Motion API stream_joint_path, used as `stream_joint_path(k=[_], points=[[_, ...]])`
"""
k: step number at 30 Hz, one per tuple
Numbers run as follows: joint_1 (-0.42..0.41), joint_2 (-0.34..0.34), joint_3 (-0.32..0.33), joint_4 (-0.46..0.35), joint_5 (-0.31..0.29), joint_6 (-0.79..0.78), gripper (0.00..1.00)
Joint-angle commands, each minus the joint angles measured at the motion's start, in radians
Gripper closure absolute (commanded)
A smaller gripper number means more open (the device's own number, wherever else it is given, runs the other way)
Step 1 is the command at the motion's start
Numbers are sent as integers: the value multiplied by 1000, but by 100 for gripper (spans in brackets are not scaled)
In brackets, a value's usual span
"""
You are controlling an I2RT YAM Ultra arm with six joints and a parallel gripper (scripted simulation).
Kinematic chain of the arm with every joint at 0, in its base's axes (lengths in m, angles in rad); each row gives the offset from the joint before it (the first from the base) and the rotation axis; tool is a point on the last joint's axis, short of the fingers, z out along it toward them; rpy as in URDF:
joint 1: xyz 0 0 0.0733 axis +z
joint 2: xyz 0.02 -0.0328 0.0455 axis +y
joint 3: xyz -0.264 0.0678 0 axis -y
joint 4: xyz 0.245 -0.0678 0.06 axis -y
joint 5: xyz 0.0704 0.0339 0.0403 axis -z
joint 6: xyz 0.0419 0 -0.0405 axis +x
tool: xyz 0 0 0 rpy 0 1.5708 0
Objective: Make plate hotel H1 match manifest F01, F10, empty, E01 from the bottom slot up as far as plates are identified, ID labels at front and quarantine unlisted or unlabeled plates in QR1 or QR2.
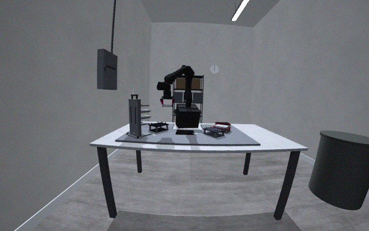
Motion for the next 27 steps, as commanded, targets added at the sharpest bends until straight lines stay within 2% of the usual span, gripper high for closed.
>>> stream_joint_path(k=[1, 13, 22, 27], points=[[19, -35, -4, 2, 3, -34, 14], [121, -90, -40, 8, 21, -97, 14], [121, -90, -40, 9, 21, -247, 14], [141, -104, -52, 10, 25, -277, 14]])
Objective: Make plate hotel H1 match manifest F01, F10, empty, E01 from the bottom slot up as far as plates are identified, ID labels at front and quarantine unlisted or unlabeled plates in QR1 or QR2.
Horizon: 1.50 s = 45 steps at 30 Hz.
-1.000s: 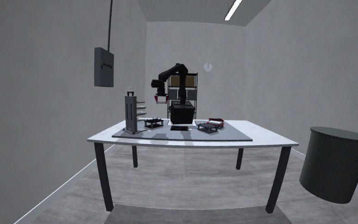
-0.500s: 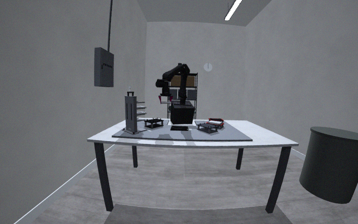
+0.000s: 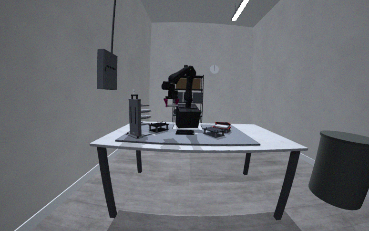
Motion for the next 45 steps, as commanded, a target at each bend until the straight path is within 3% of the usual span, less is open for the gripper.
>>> stream_joint_path(k=[1, 20, 35, 45], points=[[23, -28, -6, 0, 1, -44, 14], [219, -132, -78, 10, 45, -132, 14], [225, -135, -80, 10, 46, -342, 14], [348, -200, -128, 15, 78, -455, 14]])
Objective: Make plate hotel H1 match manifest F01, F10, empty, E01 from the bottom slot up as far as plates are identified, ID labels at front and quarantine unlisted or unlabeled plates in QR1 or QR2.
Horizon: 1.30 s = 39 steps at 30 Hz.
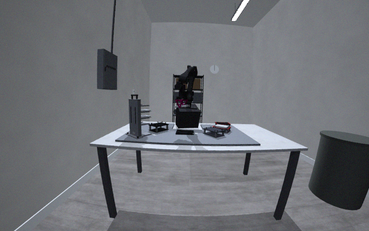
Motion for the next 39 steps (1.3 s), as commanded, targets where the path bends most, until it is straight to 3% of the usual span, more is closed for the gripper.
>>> stream_joint_path(k=[1, 12, 20, 39], points=[[29, -31, -3, 1, 9, -56, 14], [146, -73, -31, 3, 41, -153, 14], [147, -69, -38, 14, 41, -255, 14], [169, 25, -137, 209, 47, -234, 14]])
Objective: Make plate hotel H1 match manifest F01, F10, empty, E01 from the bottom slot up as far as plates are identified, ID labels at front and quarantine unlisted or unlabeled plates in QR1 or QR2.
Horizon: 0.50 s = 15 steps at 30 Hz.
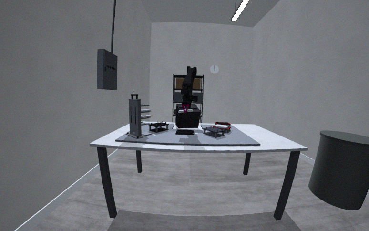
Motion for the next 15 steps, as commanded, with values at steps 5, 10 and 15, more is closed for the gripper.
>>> stream_joint_path(k=[5, 10, 15], points=[[6, 36, -27, 86, 2, 8, 14], [12, 73, -48, 144, 3, 14, 14], [16, 96, -59, 179, 4, 17, 14]])
